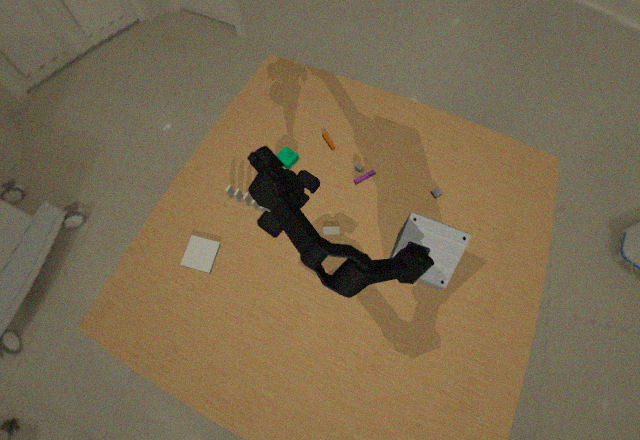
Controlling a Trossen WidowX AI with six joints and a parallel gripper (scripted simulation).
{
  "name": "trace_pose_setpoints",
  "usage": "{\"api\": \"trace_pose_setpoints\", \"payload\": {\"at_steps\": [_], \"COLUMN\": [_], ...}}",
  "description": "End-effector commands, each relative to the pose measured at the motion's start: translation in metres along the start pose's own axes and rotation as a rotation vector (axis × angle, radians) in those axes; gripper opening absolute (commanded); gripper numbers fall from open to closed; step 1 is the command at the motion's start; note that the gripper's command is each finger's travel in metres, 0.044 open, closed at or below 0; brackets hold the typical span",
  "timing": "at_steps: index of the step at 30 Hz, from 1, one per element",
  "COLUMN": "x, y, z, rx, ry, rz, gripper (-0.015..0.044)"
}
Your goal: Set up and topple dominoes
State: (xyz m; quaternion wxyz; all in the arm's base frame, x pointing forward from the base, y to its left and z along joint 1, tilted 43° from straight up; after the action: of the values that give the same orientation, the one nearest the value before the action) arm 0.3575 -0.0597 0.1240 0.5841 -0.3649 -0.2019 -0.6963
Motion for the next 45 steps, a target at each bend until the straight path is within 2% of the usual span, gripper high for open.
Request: {"api": "trace_pose_setpoints", "payload": {"at_steps": [1, 20, 33, 45], "x": [-0.021, -0.119, -0.122, -0.122], "y": [0.000, -0.006, -0.007, -0.007], "z": [-0.001, 0.001, 0.001, 0.001], "rx": [-0.008, -0.007, -0.007, -0.007], "ry": [0.002, 0.010, 0.011, 0.011], "rz": [0.014, 0.015, 0.016, 0.016], "gripper": [0.0107, 0.0107, 0.0107, 0.0422]}}
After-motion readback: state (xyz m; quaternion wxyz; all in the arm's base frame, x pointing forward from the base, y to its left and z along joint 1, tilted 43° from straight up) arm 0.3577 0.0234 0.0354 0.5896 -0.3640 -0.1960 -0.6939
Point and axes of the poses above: the point midway between the two fingers, 35 mm back from their tips, its own x axis back along the fingers, its own z axis across the jaws, y = z × x, the point moved 3 cm from there along x, back along the fingers, and after that the axes turned 2 degrees about -x, right-handed, at the moved point
